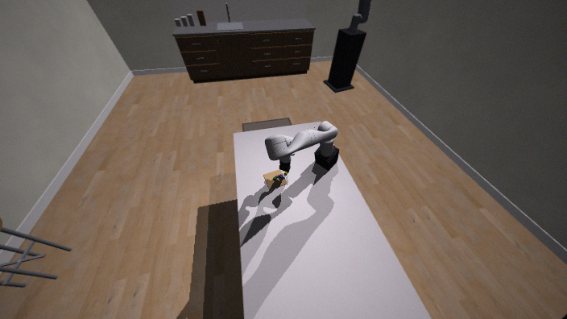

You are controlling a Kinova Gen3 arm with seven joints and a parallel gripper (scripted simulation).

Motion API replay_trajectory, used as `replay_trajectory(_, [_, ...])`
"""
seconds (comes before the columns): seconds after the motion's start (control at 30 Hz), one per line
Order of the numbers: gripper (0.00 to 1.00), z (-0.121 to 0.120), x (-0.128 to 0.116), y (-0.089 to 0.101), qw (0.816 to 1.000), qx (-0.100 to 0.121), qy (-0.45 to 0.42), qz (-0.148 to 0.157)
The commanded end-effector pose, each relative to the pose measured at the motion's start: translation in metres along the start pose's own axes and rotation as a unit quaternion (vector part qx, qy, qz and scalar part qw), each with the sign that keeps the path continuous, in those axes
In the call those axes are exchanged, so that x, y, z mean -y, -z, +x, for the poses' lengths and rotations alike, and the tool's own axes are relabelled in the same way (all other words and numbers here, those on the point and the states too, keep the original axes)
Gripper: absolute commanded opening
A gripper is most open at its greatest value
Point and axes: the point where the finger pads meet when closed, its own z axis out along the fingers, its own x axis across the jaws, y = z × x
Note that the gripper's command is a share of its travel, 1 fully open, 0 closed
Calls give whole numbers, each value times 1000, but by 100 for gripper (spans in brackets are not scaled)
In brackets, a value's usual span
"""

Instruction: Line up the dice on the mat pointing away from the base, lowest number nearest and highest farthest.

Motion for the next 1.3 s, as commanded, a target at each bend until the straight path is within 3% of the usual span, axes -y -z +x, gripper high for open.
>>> replay_trajectory(0.0, [70, 1, 4, -5, 1000, -2, 0, 4])
replay_trajectory(1.27, [70, 1, 4, -12, 1000, -2, 0, 4])
